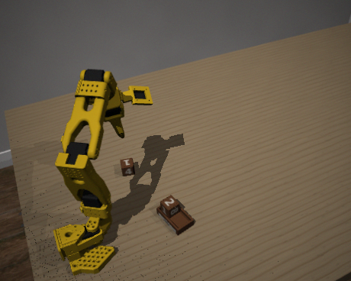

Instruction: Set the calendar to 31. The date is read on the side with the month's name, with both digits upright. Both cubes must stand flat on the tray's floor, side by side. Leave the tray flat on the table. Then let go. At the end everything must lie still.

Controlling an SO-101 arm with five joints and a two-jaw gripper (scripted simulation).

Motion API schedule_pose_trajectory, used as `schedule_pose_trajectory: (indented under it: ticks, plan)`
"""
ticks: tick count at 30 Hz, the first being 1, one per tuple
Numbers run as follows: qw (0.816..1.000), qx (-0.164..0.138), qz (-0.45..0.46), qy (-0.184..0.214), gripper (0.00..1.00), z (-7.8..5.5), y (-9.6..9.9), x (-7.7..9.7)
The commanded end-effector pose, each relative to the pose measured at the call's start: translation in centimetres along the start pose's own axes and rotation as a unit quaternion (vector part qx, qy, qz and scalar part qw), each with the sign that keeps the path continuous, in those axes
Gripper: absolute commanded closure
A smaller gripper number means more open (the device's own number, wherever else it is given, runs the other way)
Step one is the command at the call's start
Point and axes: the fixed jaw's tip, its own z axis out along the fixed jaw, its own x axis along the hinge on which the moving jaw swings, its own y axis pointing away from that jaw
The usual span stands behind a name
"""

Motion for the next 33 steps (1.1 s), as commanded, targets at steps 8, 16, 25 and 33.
schedule_pose_trajectory:
  ticks: [8, 16, 25, 33]
  plan:
    - [0.999, -0.031, 0.002, -0.010, 0.65, -1.3, 0.6, -0.1]
    - [0.999, -0.030, 0.000, -0.012, 0.65, -1.3, 0.5, -0.2]
    - [0.999, -0.027, -0.028, -0.019, 0.65, -1.4, 0.1, -0.6]
    - [0.997, -0.022, -0.069, -0.028, 0.65, -1.4, -0.4, -1.1]
